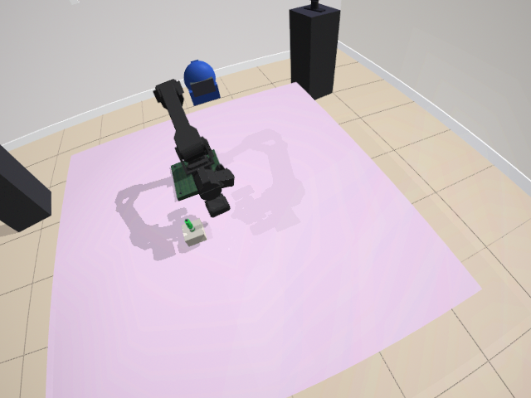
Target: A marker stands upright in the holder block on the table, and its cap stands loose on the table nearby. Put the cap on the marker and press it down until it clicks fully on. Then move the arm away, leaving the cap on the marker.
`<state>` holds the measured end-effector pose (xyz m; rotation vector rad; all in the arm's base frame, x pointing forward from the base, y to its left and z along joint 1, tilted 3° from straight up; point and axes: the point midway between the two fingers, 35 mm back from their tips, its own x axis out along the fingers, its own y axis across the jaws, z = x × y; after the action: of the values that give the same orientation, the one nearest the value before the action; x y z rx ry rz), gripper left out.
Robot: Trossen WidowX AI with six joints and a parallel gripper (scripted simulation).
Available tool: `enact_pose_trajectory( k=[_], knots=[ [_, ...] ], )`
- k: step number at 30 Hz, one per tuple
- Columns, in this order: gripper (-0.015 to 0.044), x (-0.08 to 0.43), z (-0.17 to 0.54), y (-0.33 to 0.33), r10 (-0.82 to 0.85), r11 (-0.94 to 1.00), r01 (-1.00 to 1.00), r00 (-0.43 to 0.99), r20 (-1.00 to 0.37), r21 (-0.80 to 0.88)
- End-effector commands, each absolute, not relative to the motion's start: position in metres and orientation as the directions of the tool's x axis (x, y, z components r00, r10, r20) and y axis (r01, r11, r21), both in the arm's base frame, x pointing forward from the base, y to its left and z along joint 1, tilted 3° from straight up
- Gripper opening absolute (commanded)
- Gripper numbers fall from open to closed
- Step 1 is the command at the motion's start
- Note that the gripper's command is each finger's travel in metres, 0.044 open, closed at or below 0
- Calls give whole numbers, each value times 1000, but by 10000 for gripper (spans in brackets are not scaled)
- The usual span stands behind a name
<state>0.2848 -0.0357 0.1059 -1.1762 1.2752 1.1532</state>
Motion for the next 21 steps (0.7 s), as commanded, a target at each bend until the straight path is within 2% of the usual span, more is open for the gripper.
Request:
enact_pose_trajectory(
  k=[1,21],
  knots=[
    [0,289,114,-47,-38,66,-998,-7,-999,5],
    [0,291,144,-114,-45,69,-998,-6,-999,3]
  ],
)
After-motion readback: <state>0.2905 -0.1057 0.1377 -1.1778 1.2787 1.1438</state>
